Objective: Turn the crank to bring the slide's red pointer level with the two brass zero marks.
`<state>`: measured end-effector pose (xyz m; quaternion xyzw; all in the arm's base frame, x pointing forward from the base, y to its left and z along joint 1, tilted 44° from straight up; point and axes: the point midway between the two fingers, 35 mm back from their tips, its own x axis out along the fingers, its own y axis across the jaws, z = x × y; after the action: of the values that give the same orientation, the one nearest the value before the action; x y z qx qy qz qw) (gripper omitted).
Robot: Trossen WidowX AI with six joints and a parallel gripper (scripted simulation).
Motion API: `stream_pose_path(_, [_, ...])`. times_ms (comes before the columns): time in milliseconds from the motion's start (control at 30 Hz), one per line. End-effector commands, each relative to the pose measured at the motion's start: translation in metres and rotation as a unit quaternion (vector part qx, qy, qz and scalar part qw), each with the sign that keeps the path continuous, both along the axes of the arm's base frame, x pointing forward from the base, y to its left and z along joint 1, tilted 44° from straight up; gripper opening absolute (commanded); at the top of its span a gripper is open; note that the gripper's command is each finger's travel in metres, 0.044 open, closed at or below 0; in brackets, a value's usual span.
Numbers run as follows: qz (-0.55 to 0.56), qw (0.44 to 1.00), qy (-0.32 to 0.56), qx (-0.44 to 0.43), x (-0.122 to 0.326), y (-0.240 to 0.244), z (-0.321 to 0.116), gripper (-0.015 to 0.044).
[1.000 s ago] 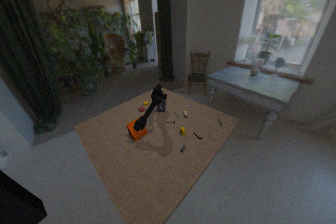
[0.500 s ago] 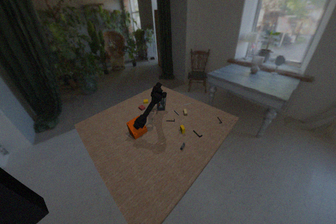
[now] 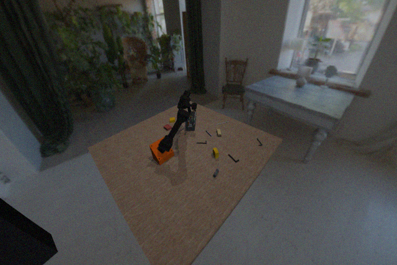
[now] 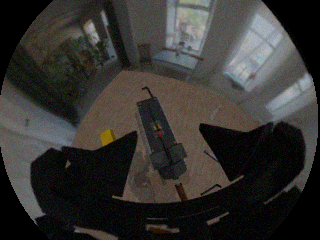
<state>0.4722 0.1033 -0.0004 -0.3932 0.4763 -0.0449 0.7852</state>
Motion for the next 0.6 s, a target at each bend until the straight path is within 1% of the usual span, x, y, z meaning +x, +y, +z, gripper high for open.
stream_pose_path(0, [0.01,1.0,0.019,0.006,-0.015,-0.011,0.009,0.044])
stream_pose_path(567, [0.085,0.993,0.07,0.049,-0.09,-0.04,0.044,0.044])
